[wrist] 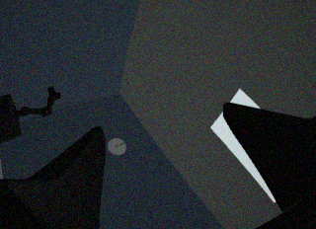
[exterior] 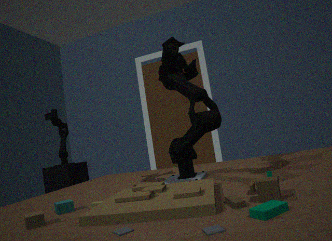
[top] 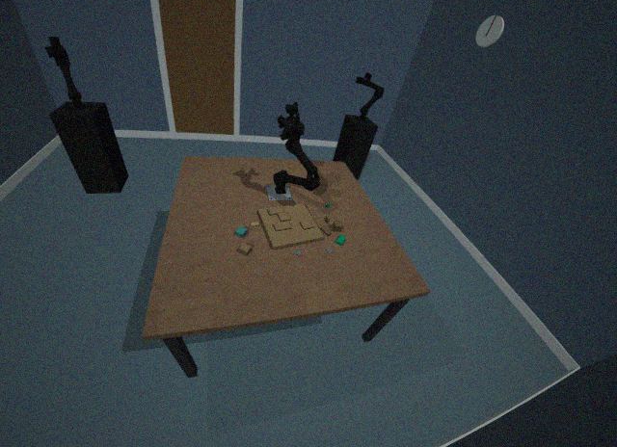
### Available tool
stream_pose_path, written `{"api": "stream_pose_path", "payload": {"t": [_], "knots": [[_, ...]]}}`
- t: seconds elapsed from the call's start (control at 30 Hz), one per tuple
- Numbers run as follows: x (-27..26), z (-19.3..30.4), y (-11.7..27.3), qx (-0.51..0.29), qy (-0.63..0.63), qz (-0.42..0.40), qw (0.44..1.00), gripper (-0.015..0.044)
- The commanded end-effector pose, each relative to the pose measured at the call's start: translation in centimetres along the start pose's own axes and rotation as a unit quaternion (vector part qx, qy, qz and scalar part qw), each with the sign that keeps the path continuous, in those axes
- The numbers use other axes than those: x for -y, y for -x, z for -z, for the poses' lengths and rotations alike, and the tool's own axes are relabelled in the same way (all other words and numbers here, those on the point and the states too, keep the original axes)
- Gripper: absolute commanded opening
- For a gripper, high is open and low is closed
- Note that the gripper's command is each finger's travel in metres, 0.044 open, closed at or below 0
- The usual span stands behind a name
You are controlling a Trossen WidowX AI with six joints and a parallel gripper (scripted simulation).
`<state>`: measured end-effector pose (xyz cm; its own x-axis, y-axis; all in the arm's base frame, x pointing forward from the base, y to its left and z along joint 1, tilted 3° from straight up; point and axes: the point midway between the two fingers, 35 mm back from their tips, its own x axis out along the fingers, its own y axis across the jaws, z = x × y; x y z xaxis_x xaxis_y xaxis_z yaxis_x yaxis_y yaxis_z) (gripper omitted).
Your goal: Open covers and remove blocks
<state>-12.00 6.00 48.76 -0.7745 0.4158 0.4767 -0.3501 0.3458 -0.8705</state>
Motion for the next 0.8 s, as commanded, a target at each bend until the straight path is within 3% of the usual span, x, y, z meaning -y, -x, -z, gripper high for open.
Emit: {"api": "stream_pose_path", "payload": {"t": [0.0,0.47,0.77], "knots": [[0.0,0.0,0.0,0.001,0.000,0.000,1.000,0.0374],[0.7,-3.7,-0.2,0.081,-0.041,0.019,0.996,0.0006],[1.1,-7.5,0.1,0.163,-0.082,0.014,0.983,0.0000]]}}
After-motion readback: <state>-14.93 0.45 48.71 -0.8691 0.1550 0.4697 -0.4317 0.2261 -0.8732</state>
